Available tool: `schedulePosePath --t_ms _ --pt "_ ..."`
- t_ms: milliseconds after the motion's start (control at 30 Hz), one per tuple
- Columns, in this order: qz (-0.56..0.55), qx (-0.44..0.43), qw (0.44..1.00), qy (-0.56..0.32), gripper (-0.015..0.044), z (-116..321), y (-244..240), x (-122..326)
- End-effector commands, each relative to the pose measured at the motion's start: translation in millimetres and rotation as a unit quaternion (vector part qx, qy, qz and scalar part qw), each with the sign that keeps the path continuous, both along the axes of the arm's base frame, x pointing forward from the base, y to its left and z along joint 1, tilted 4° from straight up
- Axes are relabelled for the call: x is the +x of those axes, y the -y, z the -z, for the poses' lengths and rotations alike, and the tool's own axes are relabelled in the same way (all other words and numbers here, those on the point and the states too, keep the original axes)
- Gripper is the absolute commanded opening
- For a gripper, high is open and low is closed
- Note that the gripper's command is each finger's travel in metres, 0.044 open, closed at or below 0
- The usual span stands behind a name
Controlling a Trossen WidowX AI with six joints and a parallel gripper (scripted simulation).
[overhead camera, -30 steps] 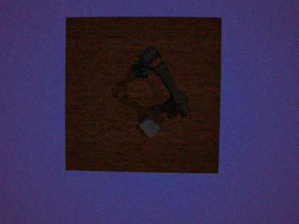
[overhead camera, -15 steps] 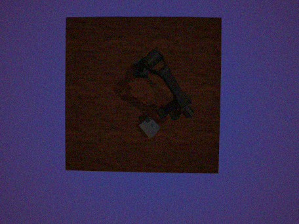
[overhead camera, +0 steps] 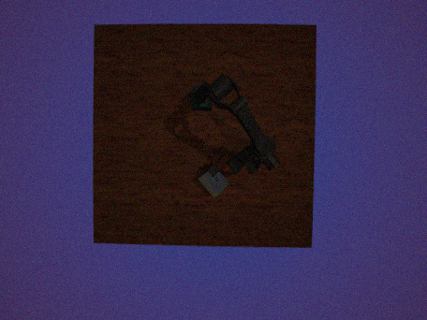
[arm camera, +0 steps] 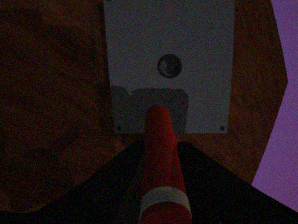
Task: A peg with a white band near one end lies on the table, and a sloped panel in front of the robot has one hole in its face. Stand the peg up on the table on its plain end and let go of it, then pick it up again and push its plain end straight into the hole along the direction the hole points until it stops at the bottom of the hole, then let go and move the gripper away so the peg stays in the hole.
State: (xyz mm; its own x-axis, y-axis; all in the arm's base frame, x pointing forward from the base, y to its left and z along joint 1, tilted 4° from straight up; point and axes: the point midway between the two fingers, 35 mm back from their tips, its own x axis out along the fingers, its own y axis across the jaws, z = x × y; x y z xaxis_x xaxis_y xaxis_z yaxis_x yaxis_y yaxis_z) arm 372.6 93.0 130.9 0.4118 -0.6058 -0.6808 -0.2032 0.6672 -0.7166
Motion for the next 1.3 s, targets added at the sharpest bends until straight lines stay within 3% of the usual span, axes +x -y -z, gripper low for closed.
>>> schedulePosePath --t_ms 0,1267 --pt "-0.005 -0.011 1.0 -0.001 0.0 4.7 3.8 6.0" --pt "-0.018 -0.047 0.999 0.006 0.0 35.3 34.7 39.4"
